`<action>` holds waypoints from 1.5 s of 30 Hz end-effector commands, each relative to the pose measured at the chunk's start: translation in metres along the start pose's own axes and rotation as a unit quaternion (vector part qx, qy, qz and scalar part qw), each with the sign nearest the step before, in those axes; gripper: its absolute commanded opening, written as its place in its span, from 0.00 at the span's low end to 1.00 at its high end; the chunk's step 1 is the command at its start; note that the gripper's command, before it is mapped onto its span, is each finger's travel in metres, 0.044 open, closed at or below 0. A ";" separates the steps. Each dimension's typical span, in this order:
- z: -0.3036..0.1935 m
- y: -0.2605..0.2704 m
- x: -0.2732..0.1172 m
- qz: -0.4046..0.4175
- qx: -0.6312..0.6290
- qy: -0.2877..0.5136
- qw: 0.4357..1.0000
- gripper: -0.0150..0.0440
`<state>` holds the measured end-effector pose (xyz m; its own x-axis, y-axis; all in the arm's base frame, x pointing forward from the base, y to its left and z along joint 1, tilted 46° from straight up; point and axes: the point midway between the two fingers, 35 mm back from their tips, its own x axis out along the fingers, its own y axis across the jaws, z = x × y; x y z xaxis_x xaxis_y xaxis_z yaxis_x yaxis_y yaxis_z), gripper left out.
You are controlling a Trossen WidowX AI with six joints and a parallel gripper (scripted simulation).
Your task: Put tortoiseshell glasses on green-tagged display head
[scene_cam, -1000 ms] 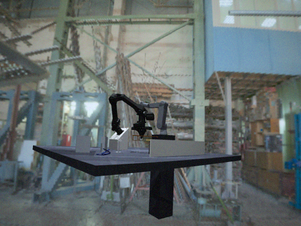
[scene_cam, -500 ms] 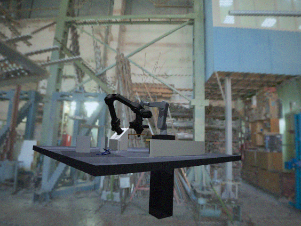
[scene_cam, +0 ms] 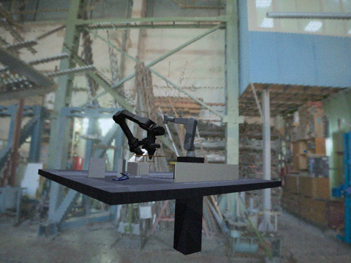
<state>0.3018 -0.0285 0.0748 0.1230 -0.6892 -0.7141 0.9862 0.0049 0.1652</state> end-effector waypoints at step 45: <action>0.030 -0.004 0.060 0.002 0.046 -0.010 0.999 0.25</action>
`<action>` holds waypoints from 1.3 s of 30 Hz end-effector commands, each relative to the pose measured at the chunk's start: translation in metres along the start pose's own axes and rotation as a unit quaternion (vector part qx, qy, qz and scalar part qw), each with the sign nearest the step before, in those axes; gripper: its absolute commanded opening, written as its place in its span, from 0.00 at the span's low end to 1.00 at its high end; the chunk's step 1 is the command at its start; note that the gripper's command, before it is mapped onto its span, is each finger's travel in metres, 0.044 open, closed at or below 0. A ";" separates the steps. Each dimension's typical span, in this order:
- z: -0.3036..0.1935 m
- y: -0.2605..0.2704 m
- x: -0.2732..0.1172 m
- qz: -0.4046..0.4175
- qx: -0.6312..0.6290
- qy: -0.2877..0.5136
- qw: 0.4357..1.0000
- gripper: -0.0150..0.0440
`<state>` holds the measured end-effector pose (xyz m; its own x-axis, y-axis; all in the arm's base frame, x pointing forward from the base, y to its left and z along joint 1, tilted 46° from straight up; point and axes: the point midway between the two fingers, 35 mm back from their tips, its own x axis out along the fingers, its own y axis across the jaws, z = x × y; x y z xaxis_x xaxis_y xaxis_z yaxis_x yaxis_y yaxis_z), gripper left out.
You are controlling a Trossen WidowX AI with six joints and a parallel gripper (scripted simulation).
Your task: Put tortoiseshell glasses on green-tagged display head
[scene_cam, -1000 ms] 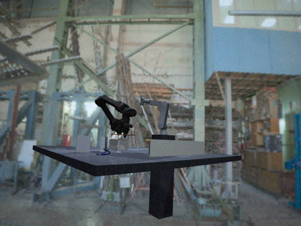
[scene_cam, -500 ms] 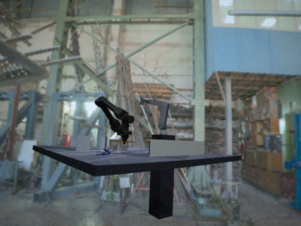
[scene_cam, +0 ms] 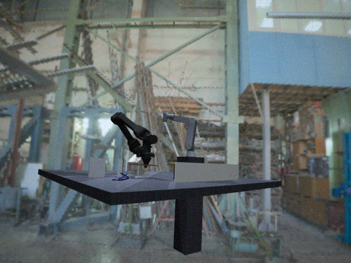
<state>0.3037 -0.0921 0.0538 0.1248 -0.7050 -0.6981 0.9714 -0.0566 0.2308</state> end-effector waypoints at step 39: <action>-0.031 -0.022 0.001 -0.001 0.000 0.001 1.000 0.25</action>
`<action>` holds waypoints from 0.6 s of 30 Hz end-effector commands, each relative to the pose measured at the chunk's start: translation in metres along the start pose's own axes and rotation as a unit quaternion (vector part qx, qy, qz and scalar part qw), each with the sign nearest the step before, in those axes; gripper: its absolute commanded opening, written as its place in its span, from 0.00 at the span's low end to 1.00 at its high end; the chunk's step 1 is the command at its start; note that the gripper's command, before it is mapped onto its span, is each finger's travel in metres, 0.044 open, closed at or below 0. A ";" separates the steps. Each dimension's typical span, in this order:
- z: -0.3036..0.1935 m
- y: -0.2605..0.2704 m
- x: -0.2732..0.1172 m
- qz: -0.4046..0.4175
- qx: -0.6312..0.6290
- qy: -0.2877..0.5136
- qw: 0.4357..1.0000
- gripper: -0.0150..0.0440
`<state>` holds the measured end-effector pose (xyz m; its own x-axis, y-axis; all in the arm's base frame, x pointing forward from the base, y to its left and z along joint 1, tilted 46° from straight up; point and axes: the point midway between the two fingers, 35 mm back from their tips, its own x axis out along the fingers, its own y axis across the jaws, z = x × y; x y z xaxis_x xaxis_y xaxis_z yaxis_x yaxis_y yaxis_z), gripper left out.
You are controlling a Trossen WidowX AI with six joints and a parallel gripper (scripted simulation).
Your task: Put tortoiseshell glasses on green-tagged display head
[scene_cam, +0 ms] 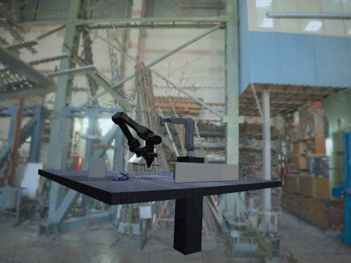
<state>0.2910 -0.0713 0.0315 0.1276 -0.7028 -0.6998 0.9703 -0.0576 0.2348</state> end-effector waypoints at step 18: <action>-0.018 -0.006 0.001 -0.003 -0.002 0.000 1.000 0.25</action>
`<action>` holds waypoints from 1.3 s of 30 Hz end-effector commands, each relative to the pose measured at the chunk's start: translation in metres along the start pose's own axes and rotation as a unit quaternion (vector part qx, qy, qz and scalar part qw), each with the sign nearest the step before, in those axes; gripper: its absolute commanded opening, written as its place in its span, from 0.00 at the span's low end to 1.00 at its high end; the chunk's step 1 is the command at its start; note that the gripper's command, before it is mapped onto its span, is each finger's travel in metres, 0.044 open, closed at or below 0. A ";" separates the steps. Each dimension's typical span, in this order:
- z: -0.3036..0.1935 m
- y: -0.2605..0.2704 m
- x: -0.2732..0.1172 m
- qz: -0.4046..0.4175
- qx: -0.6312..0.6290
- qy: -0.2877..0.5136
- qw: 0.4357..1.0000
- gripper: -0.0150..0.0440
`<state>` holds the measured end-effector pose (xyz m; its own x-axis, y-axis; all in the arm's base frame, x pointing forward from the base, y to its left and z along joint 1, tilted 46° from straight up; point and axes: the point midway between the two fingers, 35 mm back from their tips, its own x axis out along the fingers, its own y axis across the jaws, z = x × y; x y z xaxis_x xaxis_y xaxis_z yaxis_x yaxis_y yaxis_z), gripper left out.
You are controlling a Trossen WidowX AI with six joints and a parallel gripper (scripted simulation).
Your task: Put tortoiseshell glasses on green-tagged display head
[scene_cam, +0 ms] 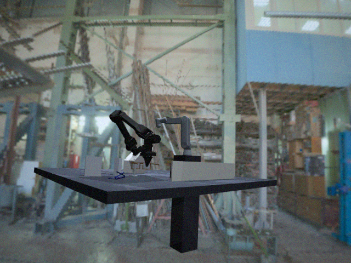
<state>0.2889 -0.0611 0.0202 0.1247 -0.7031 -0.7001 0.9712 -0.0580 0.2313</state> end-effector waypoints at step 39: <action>0.006 0.001 -0.034 -0.002 0.000 0.002 1.000 0.25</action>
<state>0.2840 -0.0522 0.0346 0.1144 -0.7046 -0.7003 0.9742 -0.0585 0.2180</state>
